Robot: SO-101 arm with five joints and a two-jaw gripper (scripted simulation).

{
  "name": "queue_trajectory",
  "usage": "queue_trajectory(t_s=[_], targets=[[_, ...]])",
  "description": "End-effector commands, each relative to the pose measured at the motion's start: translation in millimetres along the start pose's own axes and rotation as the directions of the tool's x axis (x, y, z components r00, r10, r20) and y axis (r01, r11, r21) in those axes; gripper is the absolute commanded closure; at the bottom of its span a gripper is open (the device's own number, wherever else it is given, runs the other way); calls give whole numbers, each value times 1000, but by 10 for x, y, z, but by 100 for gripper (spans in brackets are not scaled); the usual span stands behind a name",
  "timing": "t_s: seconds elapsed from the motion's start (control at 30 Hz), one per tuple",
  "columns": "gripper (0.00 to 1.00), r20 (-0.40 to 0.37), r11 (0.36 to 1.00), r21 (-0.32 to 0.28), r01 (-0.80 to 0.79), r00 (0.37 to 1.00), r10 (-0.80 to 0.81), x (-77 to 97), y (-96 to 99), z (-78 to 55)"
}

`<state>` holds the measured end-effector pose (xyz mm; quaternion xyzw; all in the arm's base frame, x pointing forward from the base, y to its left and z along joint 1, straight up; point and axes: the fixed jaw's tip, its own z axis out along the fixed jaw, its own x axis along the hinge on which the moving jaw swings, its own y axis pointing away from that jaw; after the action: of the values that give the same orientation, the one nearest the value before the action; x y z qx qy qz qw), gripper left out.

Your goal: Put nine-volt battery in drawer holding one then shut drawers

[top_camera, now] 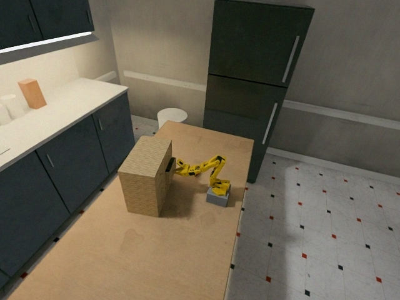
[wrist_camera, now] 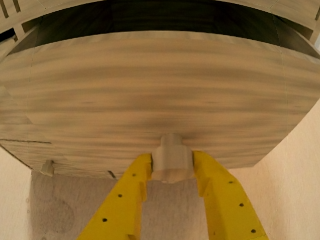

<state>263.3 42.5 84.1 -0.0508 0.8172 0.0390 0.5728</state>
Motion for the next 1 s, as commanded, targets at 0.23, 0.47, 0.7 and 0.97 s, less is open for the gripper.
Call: queue_trajectory(t_s=[0.23, 0.47, 0.7, 0.97], targets=[[100, 4, 1000, -3, 0, 1000, 0, -1, 5, -24], [100, 4, 1000, -3, 0, 1000, 0, 8, 4, -51], [100, 4, 1000, -2, 0, 1000, 0, 21, 4, -88], [100, 4, 1000, -2, 0, 1000, 0, 32, 3, -113]])
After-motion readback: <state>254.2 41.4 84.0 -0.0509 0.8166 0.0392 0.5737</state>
